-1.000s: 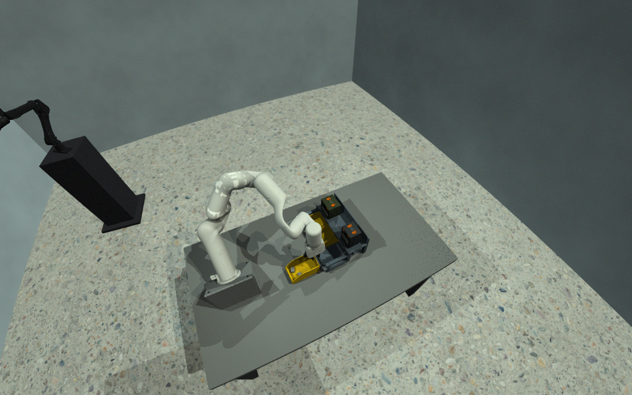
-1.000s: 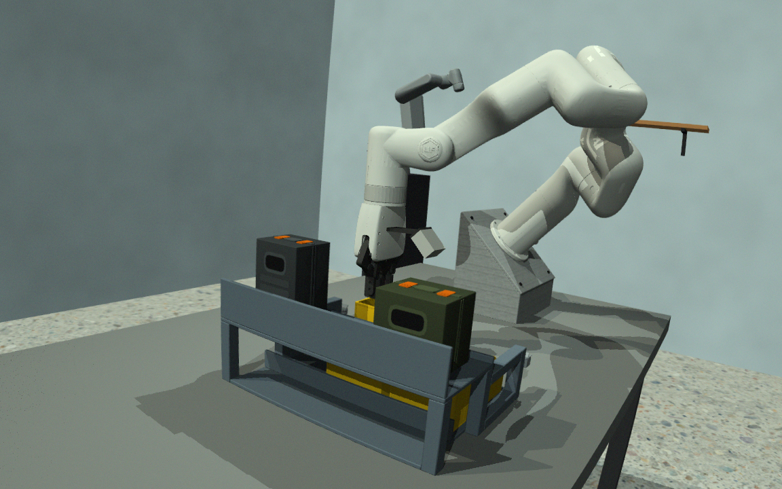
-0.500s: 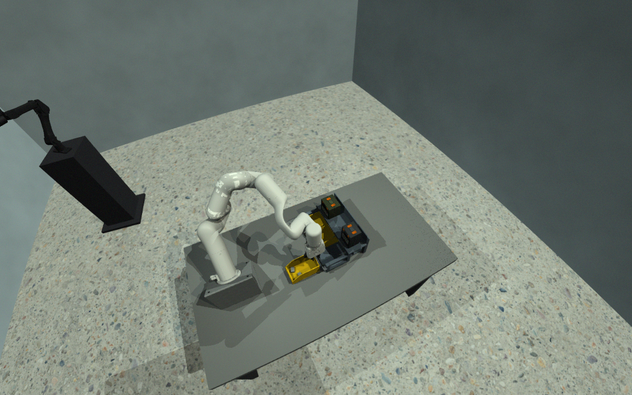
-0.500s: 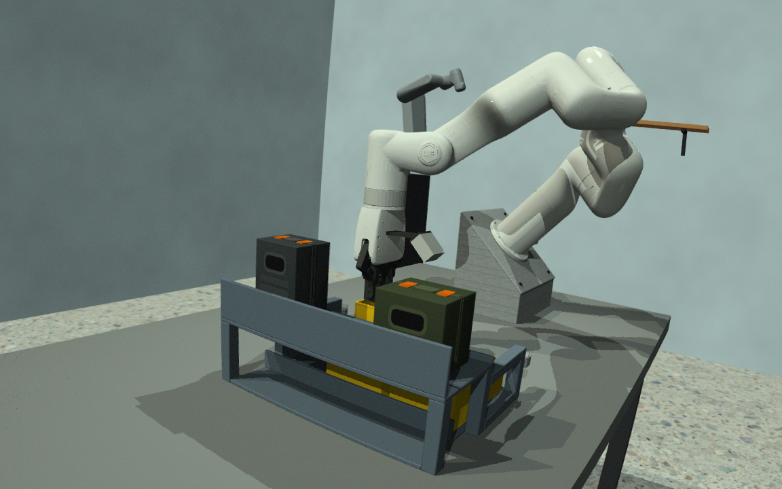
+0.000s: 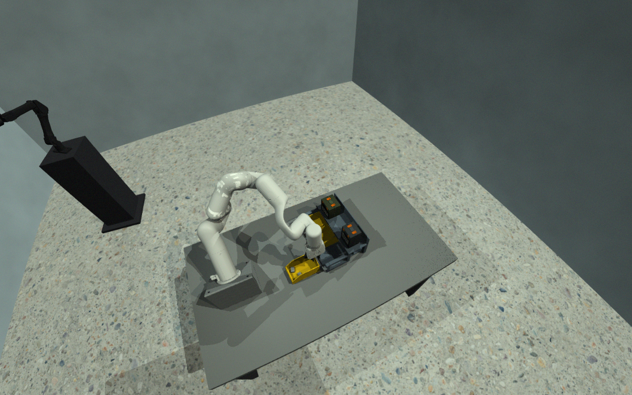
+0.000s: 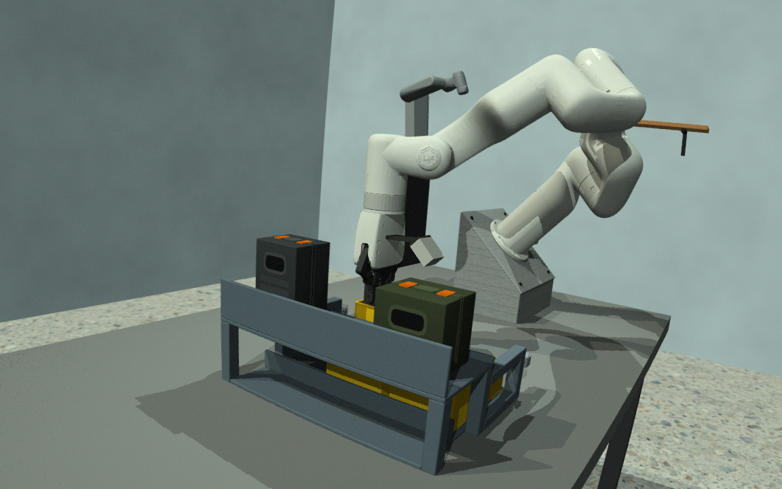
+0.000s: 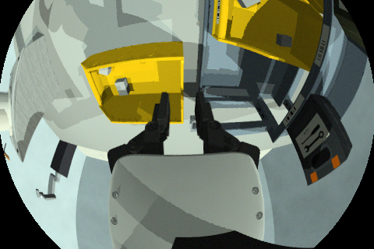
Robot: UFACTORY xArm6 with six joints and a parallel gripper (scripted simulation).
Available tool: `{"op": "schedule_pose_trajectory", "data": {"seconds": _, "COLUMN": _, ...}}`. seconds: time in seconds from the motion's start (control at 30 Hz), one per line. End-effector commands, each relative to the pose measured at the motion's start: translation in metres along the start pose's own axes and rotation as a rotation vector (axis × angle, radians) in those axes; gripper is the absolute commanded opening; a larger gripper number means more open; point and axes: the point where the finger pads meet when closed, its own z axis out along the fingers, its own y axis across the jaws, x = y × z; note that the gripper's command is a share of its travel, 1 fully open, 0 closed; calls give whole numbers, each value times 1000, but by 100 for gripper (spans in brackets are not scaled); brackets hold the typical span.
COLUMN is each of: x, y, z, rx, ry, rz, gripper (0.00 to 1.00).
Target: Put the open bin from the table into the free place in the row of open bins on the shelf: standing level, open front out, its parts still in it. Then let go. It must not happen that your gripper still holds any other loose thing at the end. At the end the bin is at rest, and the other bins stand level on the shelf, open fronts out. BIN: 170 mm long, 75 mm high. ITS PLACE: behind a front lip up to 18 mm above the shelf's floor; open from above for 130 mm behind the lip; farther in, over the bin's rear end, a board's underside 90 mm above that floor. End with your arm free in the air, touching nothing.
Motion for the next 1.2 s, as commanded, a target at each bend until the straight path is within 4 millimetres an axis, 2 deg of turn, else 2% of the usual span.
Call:
{"op": "schedule_pose_trajectory", "data": {"seconds": 0.0, "x": 0, "y": 1, "z": 6, "rx": -2, "ry": -1, "rz": -1, "gripper": 33}}
{"op": "schedule_pose_trajectory", "data": {"seconds": 0.43, "x": 0, "y": 1, "z": 8, "rx": -2, "ry": -1, "rz": -1, "gripper": 33}}
{"op": "schedule_pose_trajectory", "data": {"seconds": 0.6, "x": 0, "y": 1, "z": 18, "rx": -2, "ry": -1, "rz": -1, "gripper": 33}}
{"op": "schedule_pose_trajectory", "data": {"seconds": 1.0, "x": 0, "y": 1, "z": 18, "rx": -2, "ry": -1, "rz": -1, "gripper": 33}}
{"op": "schedule_pose_trajectory", "data": {"seconds": 1.17, "x": 0, "y": 1, "z": 27, "rx": -2, "ry": -1, "rz": -1, "gripper": 33}}
